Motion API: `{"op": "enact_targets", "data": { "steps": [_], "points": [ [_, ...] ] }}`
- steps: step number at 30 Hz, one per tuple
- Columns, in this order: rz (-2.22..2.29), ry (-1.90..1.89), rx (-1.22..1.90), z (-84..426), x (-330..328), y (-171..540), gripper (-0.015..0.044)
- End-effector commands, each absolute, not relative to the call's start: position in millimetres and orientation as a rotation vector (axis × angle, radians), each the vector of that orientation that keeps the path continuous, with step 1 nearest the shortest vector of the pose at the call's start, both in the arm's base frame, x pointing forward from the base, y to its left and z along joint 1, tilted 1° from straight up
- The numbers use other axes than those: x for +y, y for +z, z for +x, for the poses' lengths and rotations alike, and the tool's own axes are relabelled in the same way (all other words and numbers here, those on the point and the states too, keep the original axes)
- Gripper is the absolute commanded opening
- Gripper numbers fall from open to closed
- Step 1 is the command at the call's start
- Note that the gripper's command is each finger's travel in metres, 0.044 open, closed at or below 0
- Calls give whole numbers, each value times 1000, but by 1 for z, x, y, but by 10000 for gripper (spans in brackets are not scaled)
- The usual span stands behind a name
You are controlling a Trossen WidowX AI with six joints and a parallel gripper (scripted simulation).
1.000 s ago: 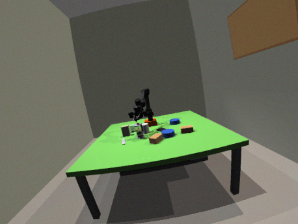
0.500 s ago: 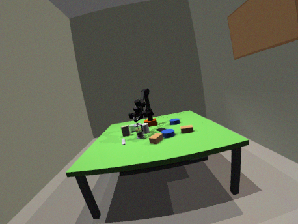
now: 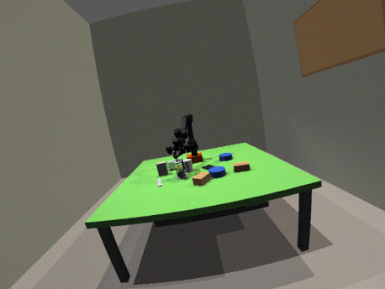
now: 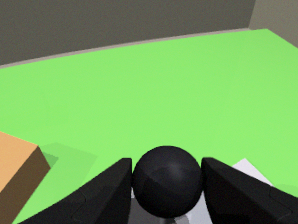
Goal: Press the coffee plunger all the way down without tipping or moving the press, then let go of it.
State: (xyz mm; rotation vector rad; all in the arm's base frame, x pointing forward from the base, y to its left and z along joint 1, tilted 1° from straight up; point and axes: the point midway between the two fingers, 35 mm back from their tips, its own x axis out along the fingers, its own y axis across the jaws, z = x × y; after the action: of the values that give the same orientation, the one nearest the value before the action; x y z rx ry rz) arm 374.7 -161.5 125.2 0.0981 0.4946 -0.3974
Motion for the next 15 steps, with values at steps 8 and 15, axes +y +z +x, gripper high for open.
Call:
{"op": "enact_targets", "data": {
  "steps": [8, 15],
  "points": [
    [106, -396, 514, 376, -162, 120, 120],
    [106, -396, 514, 377, -162, 121, 120]
  ]
}}
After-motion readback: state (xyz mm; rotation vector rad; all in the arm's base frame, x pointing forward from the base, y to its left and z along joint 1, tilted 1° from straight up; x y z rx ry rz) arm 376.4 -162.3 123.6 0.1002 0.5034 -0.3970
